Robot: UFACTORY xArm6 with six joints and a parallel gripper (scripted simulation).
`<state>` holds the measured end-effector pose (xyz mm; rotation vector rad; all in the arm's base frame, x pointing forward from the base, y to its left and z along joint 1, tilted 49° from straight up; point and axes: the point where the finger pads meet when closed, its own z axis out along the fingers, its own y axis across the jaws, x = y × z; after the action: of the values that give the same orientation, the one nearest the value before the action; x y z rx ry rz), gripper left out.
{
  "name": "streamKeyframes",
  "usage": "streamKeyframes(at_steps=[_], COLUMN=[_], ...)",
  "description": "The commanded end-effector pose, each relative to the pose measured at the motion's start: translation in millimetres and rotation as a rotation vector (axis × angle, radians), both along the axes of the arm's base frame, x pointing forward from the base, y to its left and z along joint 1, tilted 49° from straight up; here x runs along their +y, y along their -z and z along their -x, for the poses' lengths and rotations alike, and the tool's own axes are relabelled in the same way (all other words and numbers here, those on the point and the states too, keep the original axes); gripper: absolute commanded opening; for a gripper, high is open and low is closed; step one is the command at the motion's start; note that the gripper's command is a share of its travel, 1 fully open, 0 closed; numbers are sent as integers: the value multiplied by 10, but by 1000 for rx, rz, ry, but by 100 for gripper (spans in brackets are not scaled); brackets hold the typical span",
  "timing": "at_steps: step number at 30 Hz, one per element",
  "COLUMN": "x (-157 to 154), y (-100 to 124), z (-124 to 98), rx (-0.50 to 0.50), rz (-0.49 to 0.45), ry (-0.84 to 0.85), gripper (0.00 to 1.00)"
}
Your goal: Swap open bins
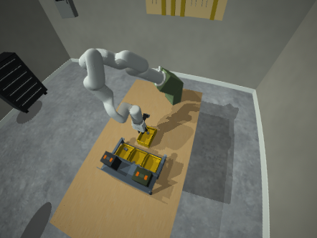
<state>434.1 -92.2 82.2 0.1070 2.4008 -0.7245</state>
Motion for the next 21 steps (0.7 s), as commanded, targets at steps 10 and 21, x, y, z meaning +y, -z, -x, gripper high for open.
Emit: streamKeyframes(at_steps=[10,21], x=[107,205], y=[-134,-257], z=[103,206], rx=[-1,-1], rz=[0,0], ry=[-1,-1], gripper=[26,26])
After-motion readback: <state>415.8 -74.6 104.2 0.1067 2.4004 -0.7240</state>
